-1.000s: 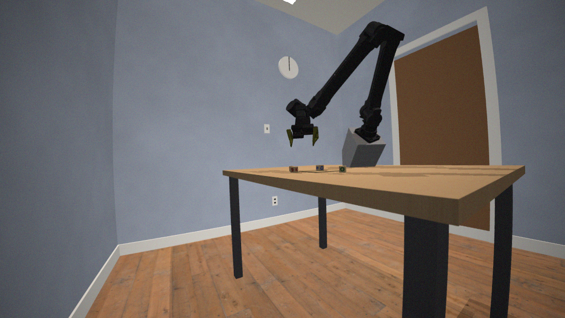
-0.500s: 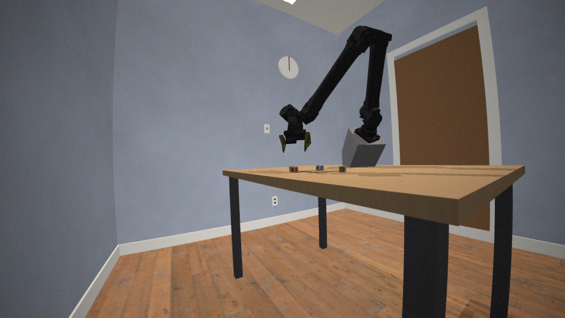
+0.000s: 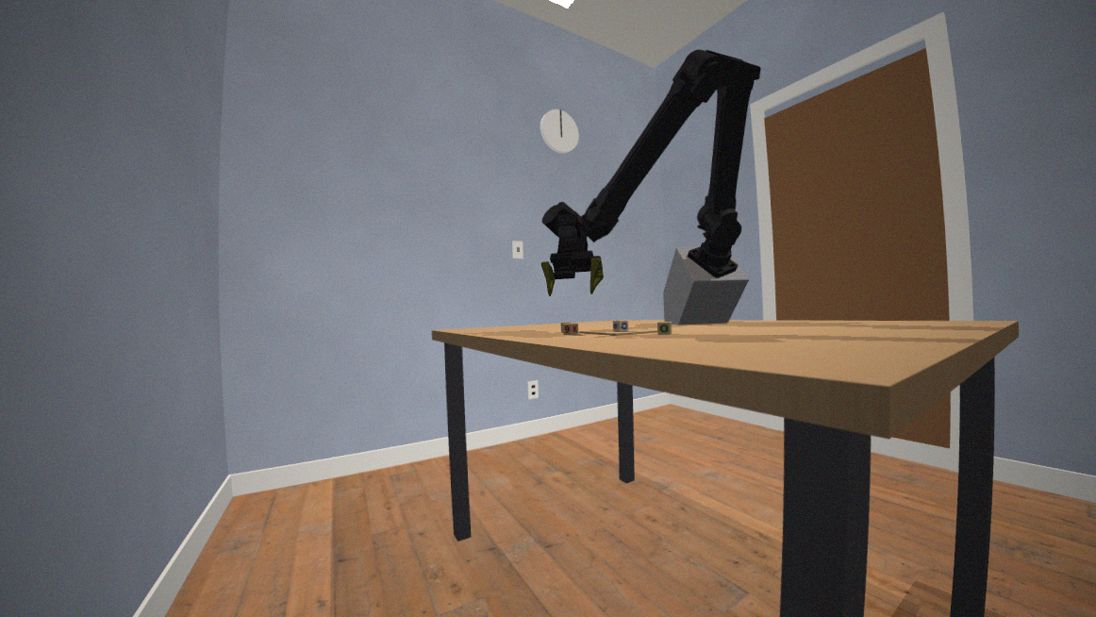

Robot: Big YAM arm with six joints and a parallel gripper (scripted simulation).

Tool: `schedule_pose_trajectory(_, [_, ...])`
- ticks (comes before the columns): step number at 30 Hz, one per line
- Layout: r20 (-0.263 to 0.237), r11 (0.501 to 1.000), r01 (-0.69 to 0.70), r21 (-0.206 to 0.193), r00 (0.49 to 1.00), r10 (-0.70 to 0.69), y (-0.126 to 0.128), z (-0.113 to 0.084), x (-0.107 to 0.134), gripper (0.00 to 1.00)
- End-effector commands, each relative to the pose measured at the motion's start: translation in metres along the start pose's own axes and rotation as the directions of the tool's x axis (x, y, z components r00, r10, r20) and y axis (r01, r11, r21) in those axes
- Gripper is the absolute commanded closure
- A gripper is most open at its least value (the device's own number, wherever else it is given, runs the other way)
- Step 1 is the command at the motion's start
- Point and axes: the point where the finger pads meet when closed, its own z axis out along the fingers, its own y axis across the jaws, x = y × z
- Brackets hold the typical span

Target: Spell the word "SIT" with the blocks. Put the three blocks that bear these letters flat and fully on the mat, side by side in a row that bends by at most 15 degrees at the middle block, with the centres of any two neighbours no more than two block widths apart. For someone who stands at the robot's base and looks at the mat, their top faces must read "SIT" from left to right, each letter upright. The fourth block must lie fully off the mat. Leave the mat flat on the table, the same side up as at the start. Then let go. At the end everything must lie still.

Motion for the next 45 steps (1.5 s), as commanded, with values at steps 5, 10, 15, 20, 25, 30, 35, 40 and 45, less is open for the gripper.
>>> schedule_pose_trajectory(5, [0.020, 0.999, 0.046, 0.027, 0.999, -0.046, -0.011, -0.010, -0.020, 0.00])
schedule_pose_trajectory(10, [0.020, 0.999, 0.046, 0.027, 0.999, -0.046, -0.011, -0.010, -0.020, 0.00])
schedule_pose_trajectory(15, [0.020, 0.999, 0.046, 0.027, 0.999, -0.046, -0.011, -0.010, -0.020, 0.00])
schedule_pose_trajectory(20, [0.020, 0.999, 0.046, 0.027, 0.999, -0.046, -0.011, -0.010, -0.020, 0.00])
schedule_pose_trajectory(25, [0.020, 0.999, 0.046, 0.027, 0.999, -0.046, -0.011, -0.010, -0.020, 0.00])
schedule_pose_trajectory(30, [0.019, 0.999, 0.036, 0.035, 0.999, -0.036, -0.011, -0.012, -0.018, 0.00])
schedule_pose_trajectory(35, [0.027, 0.931, -0.271, 0.245, 0.962, 0.273, -0.025, -0.055, 0.014, 0.00])
schedule_pose_trajectory(40, [0.062, 0.872, -0.373, 0.317, 0.926, 0.373, -0.029, -0.069, 0.022, 0.00])
schedule_pose_trajectory(45, [0.133, 0.763, -0.505, 0.403, 0.857, 0.497, -0.033, -0.091, 0.036, 0.00])
